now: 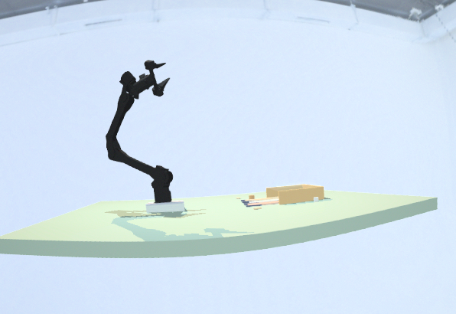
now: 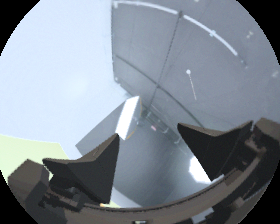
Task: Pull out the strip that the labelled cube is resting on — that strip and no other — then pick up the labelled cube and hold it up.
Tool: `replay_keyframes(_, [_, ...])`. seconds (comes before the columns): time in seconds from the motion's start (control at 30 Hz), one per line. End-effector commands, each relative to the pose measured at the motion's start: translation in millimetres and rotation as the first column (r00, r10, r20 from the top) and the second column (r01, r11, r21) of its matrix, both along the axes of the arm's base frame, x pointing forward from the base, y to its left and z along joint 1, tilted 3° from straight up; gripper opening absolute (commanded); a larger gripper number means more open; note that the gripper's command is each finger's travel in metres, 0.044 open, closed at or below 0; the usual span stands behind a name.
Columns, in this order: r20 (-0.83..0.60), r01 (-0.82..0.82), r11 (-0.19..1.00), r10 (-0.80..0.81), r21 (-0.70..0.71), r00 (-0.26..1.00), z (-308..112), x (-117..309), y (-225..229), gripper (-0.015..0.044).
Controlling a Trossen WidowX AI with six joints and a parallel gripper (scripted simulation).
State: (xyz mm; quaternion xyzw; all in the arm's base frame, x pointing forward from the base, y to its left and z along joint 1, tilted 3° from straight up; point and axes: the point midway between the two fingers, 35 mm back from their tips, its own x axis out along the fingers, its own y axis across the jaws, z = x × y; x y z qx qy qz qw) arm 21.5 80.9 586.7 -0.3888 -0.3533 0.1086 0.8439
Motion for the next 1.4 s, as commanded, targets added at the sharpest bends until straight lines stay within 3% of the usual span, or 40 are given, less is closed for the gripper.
replay_keyframes(0.0, [-0.158, -0.004, 0.995, 0.019, 0.101, 0.987, -18, 57, -13, 0.0400])
replay_keyframes(0.23, [-0.458, 0.053, 0.961, 0.080, 0.271, 0.885, -80, 162, -28, 0.0400])
replay_keyframes(0.5, [-0.744, 0.226, 0.900, 0.144, 0.373, 0.653, -190, 253, -30, 0.0400])
replay_keyframes(0.7, [-0.888, 0.392, 0.851, 0.170, 0.351, 0.427, -289, 290, -25, 0.0400])
replay_keyframes(0.9, [-0.967, 0.544, 0.801, 0.169, 0.247, 0.191, -387, 297, -21, 0.0400])
replay_keyframes(1.37, [-0.972, 0.560, 0.796, 0.167, 0.231, 0.165, -398, 296, -21, 0.0400])
